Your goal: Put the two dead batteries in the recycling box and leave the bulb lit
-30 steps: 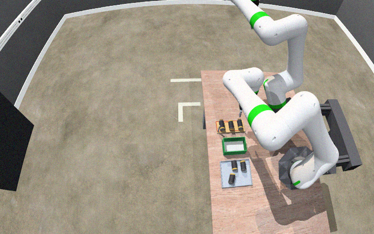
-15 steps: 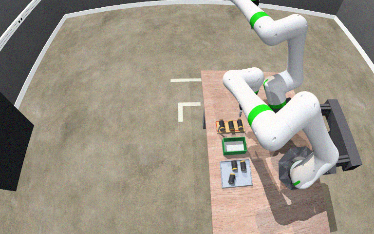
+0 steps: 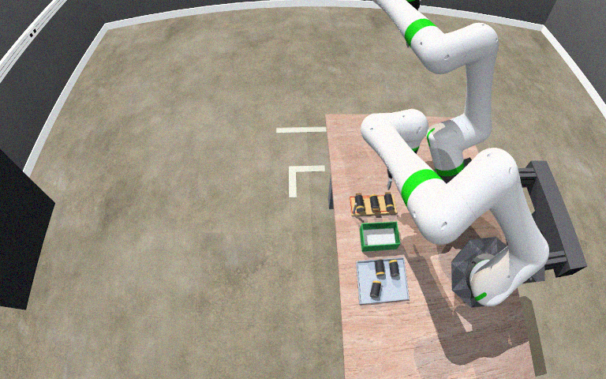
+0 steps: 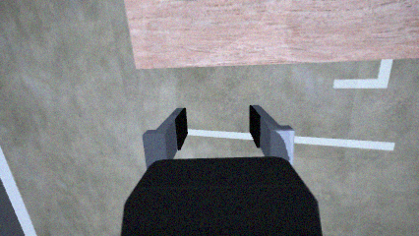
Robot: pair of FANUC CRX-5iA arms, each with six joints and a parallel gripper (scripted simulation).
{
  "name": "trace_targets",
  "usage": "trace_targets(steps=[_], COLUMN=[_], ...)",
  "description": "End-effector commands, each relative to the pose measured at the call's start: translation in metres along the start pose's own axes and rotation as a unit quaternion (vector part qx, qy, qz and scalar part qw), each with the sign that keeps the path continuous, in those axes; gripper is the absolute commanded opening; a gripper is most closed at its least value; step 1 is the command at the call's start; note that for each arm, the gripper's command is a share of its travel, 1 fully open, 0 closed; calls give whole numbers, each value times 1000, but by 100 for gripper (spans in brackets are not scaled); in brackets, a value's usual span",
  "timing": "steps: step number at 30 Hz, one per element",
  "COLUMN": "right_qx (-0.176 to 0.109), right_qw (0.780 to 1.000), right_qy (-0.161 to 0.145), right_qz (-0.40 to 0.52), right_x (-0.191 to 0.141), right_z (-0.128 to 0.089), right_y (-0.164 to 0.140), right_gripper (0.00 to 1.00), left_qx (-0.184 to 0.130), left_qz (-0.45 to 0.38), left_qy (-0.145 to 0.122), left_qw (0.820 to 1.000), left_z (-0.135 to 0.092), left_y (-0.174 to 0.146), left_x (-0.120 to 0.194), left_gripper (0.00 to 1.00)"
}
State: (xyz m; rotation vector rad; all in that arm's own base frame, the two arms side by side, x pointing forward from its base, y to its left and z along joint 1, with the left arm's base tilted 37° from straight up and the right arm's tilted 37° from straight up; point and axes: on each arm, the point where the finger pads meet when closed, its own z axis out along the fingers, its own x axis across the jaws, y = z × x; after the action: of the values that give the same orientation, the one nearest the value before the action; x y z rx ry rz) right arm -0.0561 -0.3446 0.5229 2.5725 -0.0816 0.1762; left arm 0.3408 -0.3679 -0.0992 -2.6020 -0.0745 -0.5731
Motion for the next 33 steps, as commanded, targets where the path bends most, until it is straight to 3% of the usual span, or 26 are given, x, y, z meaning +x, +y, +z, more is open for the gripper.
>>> trace_targets(steps=[1, 6, 10, 12, 33], right_qx=[-1, -1, -1, -1, -1], right_qw=[1000, 1000, 1000, 1000, 1000], right_qy=[0, 0, 0, 0, 0], right_qz=[0, 0, 0, 0, 0], right_x=[0, 0, 0, 0, 0], right_z=[-1, -1, -1, -1, -1], right_y=[0, 0, 0, 0, 0], right_gripper=[100, 100, 100, 100, 100], left_qx=[-1, -1, -1, -1, -1], left_qz=[0, 0, 0, 0, 0], left_qy=[0, 0, 0, 0, 0], left_qw=[1000, 1000, 1000, 1000, 1000], left_z=[-1, 4, 55, 69, 70], left_y=[1, 1, 1, 1, 1], left_x=[0, 0, 0, 0, 0], left_gripper=[90, 90, 90, 90, 90])
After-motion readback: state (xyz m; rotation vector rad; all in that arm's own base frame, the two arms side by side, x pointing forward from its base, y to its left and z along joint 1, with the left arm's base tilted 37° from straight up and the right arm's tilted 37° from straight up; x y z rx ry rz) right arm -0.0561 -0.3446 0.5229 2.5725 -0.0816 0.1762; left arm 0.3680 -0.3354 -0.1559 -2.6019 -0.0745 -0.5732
